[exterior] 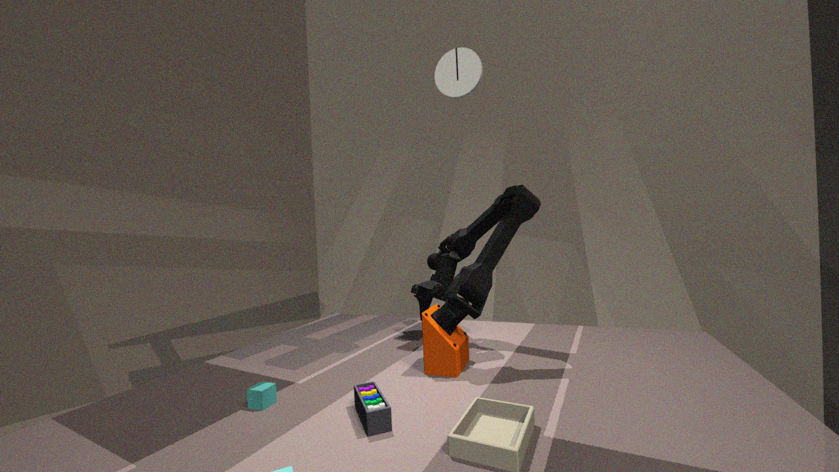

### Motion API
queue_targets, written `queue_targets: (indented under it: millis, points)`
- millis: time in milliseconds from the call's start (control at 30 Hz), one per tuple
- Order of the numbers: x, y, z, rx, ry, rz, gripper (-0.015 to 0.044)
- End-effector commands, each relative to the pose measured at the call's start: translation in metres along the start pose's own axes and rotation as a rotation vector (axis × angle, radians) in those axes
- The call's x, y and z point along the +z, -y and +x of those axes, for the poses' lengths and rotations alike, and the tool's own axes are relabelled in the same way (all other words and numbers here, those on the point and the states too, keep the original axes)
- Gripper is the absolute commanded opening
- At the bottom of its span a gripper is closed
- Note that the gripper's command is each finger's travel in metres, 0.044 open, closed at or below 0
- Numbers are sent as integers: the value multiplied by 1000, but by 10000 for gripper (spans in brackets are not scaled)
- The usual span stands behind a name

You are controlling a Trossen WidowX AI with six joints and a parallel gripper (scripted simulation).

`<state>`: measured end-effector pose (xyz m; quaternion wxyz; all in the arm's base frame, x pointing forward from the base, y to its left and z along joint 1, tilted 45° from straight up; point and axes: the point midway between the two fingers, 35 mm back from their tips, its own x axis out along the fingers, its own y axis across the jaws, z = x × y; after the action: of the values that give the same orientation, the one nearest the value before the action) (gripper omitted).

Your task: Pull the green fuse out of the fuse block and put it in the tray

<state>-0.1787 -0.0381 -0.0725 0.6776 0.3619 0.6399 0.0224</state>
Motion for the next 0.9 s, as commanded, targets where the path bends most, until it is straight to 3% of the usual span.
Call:
queue_targets:
  millis: [0, 133, 300, 467, 700, 867]
  points:
    - [0, 1, -2, 0, 0, 0, 400]
    - [10, 7, -37, -1, 1, 0, 400]
    - [11, 7, -40, -1, 1, 0, 400]
    - [27, 22, -46, -33, -30, 14, 269]
    - [102, 53, -66, -111, -58, 77, 85]
    - [168, 55, -73, -130, -20, 134, 74]
